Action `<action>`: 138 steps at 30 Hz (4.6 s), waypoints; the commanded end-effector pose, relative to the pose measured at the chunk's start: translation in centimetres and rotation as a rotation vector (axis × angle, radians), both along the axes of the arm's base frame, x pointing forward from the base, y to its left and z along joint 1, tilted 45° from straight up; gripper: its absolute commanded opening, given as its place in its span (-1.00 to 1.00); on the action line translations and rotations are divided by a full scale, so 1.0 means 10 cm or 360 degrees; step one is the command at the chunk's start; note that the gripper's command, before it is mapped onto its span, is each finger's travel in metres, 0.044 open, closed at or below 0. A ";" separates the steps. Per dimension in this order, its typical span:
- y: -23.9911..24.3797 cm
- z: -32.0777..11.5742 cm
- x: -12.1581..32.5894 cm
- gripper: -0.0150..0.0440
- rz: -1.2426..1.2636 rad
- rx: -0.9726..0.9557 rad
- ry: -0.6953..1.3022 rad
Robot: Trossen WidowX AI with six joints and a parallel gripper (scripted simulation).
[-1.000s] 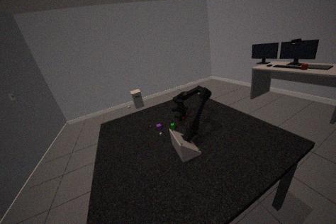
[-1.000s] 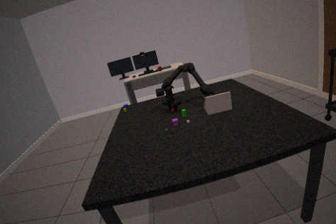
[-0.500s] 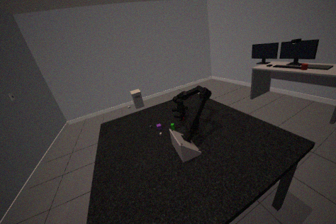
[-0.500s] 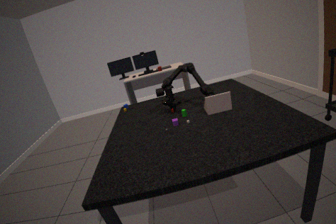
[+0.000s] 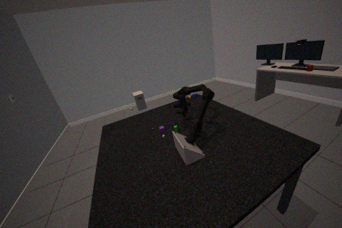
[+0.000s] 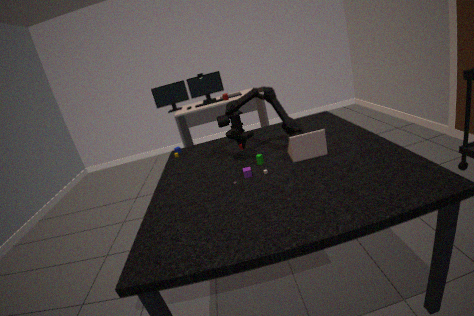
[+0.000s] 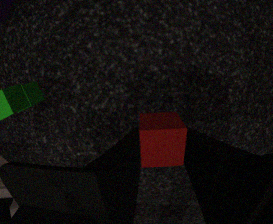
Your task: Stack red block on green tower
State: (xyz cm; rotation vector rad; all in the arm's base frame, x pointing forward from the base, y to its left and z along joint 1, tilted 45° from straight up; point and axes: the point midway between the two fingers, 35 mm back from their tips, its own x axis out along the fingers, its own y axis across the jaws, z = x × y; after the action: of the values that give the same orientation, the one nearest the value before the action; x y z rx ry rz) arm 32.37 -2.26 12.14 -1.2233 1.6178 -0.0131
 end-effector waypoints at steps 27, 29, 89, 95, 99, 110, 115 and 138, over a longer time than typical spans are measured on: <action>0.78 0.05 -0.27 -0.49 0.0005 0.0037 0.0002; 0.86 -0.04 -0.35 -0.49 0.0006 0.0040 0.0003; 0.80 -1.02 -0.88 -0.49 -0.0003 0.0016 0.0001; 0.80 -1.03 -0.88 -0.49 -0.0003 0.0016 0.0001; 0.80 -1.03 -0.88 -0.49 -0.0003 0.0016 0.0001; 0.80 -1.03 -0.89 -0.05 -0.0008 0.0021 0.0003; 0.80 -1.03 -0.89 0.40 -0.0008 0.0021 0.0003; 0.80 -1.03 -0.89 1.00 -0.0008 0.0021 0.0003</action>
State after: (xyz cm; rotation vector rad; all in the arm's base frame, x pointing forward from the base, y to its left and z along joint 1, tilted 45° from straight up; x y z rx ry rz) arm 23.50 5.80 1.89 -1.2103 1.6207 -0.0046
